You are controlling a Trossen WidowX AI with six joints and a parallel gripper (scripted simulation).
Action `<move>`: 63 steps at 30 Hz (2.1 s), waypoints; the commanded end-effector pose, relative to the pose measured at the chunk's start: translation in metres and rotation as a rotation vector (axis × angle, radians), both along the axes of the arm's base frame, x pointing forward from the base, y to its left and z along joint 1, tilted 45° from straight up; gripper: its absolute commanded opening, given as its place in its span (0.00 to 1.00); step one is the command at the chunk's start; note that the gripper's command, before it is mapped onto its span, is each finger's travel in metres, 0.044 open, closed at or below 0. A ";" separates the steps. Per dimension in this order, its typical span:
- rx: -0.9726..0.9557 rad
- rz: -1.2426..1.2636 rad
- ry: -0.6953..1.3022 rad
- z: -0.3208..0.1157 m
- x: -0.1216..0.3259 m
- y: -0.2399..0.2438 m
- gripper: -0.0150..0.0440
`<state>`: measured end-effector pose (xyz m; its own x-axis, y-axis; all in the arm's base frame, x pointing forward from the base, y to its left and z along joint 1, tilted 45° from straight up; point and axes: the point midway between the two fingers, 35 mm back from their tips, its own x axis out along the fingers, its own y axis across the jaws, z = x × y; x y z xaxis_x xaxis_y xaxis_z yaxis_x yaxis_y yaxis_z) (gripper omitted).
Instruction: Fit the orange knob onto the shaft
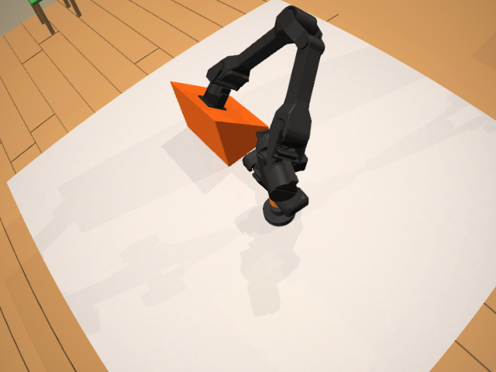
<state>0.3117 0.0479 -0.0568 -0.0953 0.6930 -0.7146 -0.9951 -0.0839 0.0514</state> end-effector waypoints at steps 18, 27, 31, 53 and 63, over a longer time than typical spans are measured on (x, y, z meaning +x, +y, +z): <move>0.002 0.004 -0.005 0.002 0.001 -0.002 0.25; 0.021 0.147 -0.143 0.002 0.001 -0.002 0.25; 0.022 0.154 -0.150 0.001 0.001 -0.001 0.25; 0.022 0.154 -0.150 0.000 0.000 0.001 0.25; 0.022 0.154 -0.150 0.001 0.001 -0.001 0.25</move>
